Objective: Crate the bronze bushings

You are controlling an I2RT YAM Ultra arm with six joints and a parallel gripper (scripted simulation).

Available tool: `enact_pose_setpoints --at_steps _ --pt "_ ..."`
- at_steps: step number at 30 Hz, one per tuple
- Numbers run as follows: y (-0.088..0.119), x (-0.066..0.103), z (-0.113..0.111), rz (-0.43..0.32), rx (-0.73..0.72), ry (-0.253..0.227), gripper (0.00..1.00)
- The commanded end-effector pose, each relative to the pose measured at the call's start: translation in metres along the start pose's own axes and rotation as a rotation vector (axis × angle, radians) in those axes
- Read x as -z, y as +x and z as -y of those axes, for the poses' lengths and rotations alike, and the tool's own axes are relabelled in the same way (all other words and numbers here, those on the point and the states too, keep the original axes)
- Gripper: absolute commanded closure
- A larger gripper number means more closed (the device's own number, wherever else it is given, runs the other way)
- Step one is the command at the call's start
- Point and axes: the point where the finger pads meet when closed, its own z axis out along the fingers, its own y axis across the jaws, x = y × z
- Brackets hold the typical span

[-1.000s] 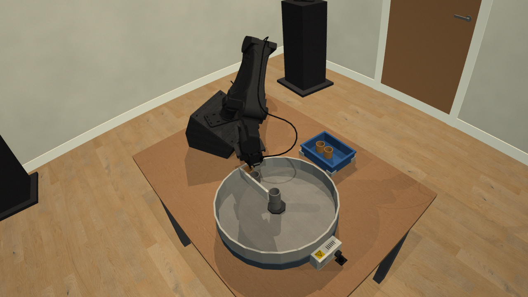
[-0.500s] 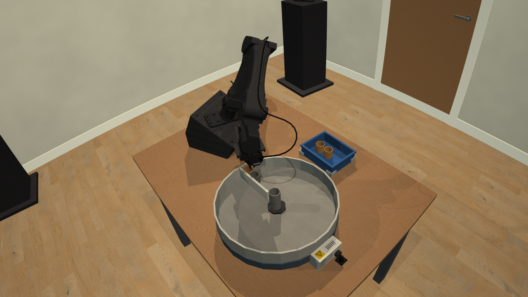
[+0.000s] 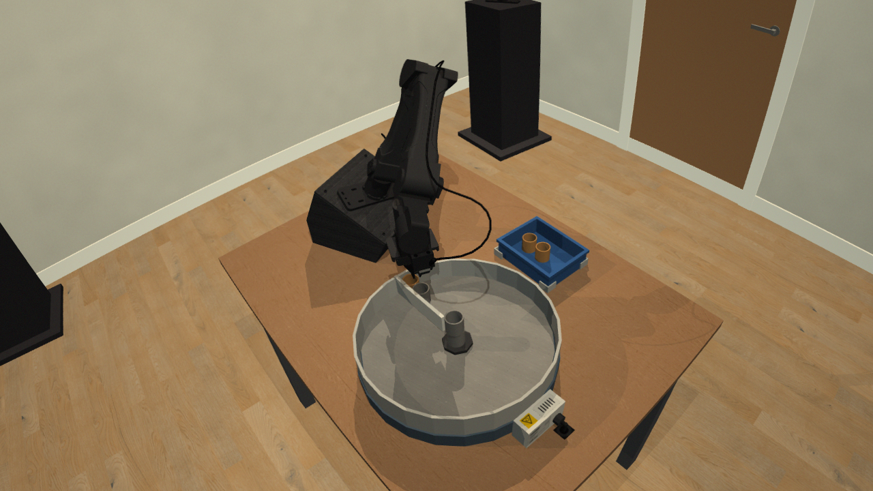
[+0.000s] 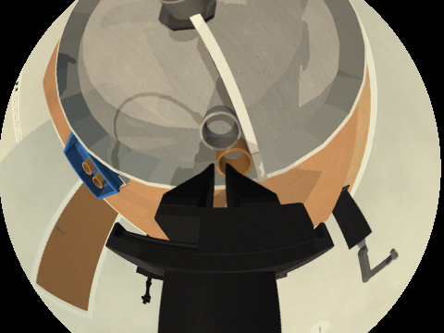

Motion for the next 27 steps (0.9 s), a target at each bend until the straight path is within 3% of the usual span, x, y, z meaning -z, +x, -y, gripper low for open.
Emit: enact_pose_setpoints --at_steps 1,19,20,27 --pt "-0.0142 0.0085 0.0000 0.031 0.004 0.013 0.87" --pt "-0.0129 0.0075 0.0003 0.020 0.000 0.012 0.87" --pt "-0.0183 0.0150 -0.0024 0.054 0.014 0.016 0.87" --pt "-0.0181 0.0149 -0.0023 0.048 0.012 0.015 0.87"
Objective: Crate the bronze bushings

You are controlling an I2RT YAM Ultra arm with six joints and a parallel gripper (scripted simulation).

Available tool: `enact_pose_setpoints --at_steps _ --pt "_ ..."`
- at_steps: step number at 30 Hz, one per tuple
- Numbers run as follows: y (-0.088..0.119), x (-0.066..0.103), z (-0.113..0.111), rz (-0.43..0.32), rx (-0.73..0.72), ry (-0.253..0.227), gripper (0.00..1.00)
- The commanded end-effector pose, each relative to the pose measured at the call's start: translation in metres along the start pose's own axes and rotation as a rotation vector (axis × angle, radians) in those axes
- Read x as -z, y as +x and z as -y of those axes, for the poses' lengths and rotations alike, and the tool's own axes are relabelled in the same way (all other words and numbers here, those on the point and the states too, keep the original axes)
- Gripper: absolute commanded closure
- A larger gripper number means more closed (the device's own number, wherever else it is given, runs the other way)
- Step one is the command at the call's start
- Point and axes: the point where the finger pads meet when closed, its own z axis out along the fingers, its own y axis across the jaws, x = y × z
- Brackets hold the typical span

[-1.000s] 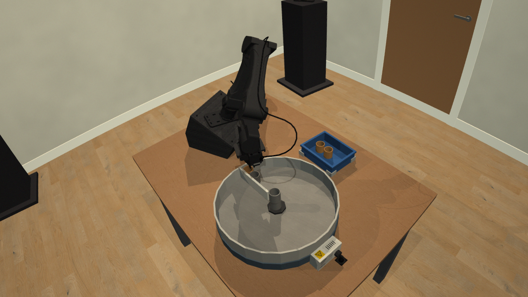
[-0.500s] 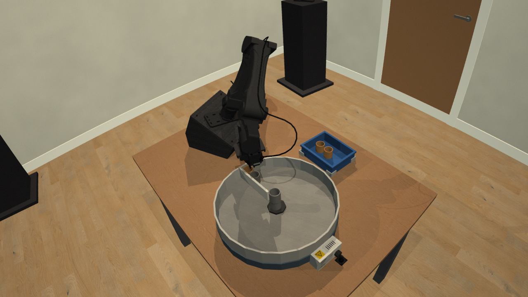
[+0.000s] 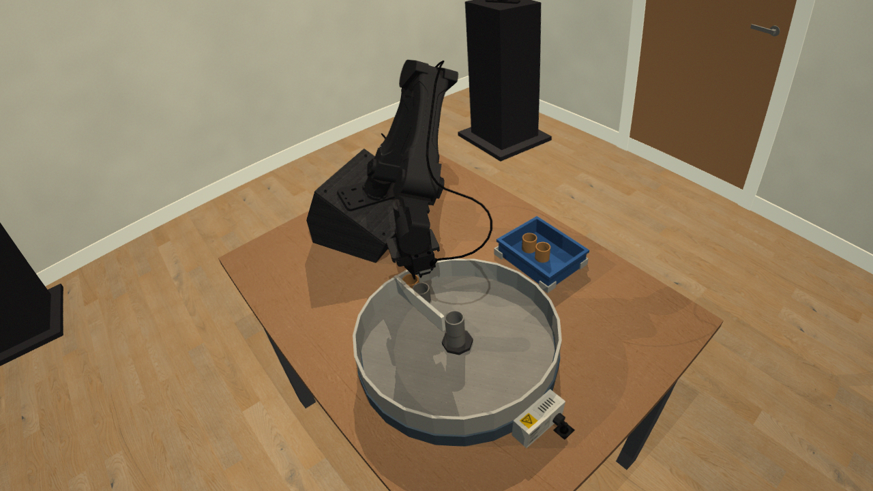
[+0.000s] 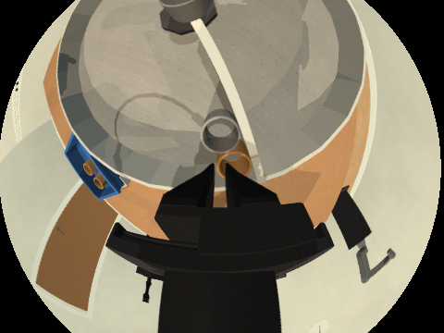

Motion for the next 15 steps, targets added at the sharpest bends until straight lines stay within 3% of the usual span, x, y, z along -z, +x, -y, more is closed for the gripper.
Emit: enact_pose_setpoints --at_steps 1,15 --pt "-0.0138 0.0133 -0.0021 0.045 0.011 0.015 0.87" --pt "-0.0139 0.0133 -0.0021 0.046 0.011 0.015 0.87"
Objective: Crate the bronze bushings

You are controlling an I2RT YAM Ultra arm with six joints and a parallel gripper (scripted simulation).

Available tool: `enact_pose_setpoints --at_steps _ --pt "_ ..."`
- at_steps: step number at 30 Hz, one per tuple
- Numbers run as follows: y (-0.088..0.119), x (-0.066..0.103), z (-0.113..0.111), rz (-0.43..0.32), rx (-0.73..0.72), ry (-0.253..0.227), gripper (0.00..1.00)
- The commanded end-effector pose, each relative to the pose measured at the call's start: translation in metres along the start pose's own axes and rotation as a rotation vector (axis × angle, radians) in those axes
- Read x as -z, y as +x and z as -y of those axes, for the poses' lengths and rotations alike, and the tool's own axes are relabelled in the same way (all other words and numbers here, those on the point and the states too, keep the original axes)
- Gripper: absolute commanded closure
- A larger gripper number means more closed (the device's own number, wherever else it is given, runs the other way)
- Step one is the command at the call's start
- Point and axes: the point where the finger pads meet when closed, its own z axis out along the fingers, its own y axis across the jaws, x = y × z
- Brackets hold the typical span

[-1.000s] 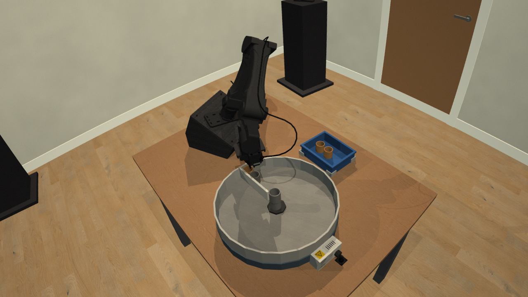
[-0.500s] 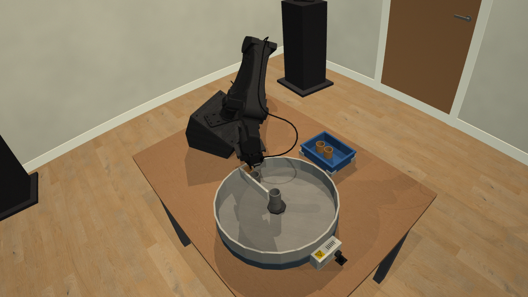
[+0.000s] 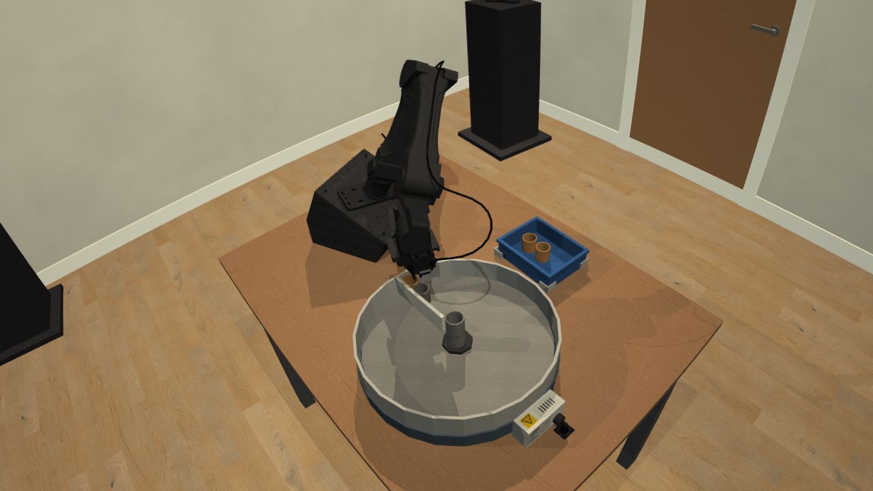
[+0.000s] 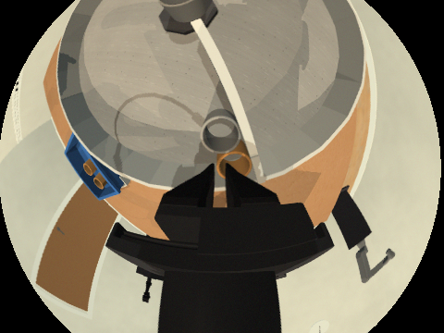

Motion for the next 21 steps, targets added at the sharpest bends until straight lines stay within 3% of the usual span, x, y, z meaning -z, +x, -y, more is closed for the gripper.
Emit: enact_pose_setpoints --at_steps 1,17,21 --pt "-0.0140 0.0133 -0.0021 0.046 0.011 0.015 0.87" --pt "-0.0141 0.0132 -0.0021 0.046 0.011 0.015 0.87" --pt "-0.0159 0.0042 -0.0012 0.042 0.015 0.014 0.87"
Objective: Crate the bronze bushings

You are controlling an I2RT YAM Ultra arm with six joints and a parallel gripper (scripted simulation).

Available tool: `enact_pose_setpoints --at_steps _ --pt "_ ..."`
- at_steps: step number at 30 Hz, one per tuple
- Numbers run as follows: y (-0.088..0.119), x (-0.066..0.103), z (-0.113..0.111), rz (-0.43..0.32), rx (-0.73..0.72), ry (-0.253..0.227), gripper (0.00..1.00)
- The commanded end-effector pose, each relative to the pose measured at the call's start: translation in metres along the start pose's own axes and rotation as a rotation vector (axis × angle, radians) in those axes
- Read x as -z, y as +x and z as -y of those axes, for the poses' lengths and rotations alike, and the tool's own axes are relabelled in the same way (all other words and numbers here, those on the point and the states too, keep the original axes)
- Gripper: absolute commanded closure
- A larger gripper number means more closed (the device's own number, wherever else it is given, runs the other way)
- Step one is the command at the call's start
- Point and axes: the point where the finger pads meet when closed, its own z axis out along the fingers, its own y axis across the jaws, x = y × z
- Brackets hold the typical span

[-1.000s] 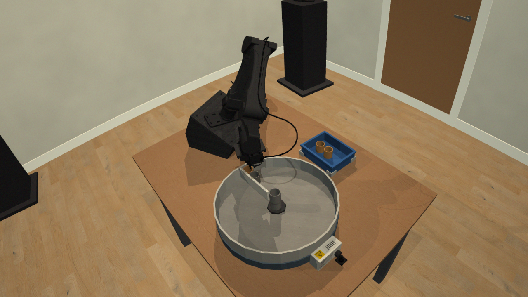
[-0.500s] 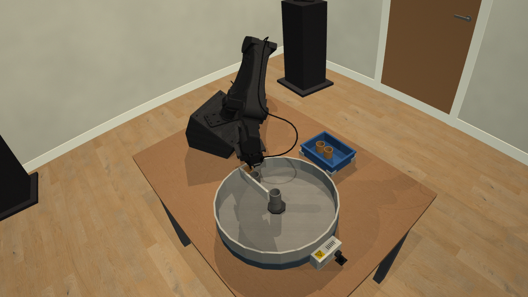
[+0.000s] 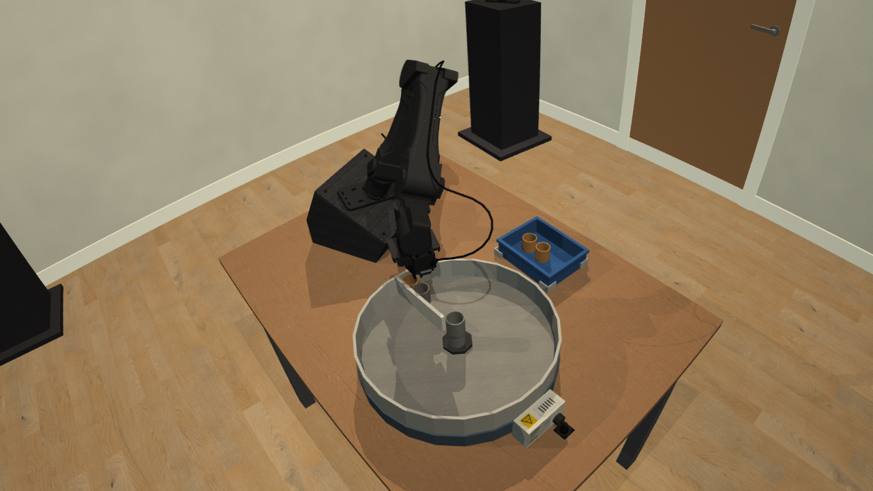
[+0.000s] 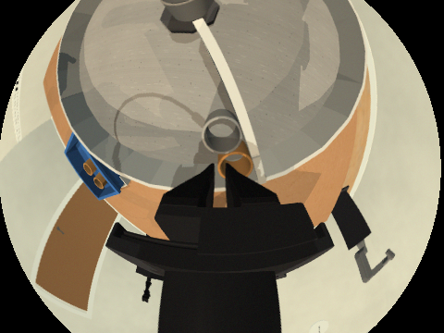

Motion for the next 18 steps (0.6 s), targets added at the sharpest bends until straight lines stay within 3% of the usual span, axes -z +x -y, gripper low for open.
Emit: enact_pose_setpoints --at_steps 1,2,7,8,11,18 --pt "-0.007 -0.003 0.002 0.015 -0.001 0.012 0.87" --pt "0.002 -0.009 0.003 -0.006 -0.011 0.010 0.87" --pt "0.001 -0.011 0.002 0.006 -0.004 0.011 0.87" --pt "-0.017 -0.001 0.004 0.060 0.001 0.021 0.87" --pt "-0.001 -0.016 0.004 0.008 -0.008 0.012 0.87" --pt "-0.004 -0.009 0.002 0.032 -0.002 0.014 0.87"
